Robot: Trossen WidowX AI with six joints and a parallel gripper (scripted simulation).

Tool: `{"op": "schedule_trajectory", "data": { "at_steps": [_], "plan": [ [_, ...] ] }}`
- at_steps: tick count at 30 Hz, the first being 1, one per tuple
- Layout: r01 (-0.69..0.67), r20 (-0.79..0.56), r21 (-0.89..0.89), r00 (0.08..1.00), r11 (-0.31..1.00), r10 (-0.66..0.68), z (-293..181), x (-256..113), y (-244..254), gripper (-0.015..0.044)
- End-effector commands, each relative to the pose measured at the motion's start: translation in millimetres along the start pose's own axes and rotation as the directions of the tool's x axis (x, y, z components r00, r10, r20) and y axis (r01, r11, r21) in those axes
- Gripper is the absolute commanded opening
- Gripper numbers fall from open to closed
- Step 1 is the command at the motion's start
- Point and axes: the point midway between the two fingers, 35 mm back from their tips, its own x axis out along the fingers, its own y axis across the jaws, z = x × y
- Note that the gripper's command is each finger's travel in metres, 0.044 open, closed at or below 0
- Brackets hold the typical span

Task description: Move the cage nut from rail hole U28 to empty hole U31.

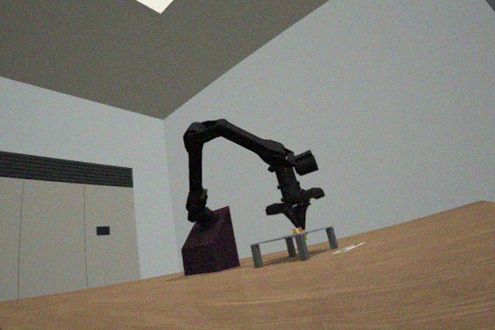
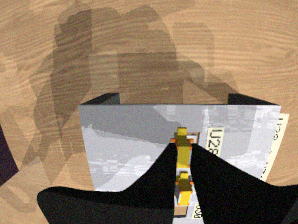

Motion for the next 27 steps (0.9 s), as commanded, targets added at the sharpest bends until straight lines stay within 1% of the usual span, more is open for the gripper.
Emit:
{"op": "schedule_trajectory", "data": {
  "at_steps": [1, 27],
  "plan": [
    [0.005, -0.003, -0.005, 1.000, 1.000, -0.005, -0.5, 0.2, 0.5, 0.0025],
    [0.036, -0.003, -0.006, 0.999, 0.999, -0.036, -0.4, 0.2, 2.2, 0.0025]
  ]
}}
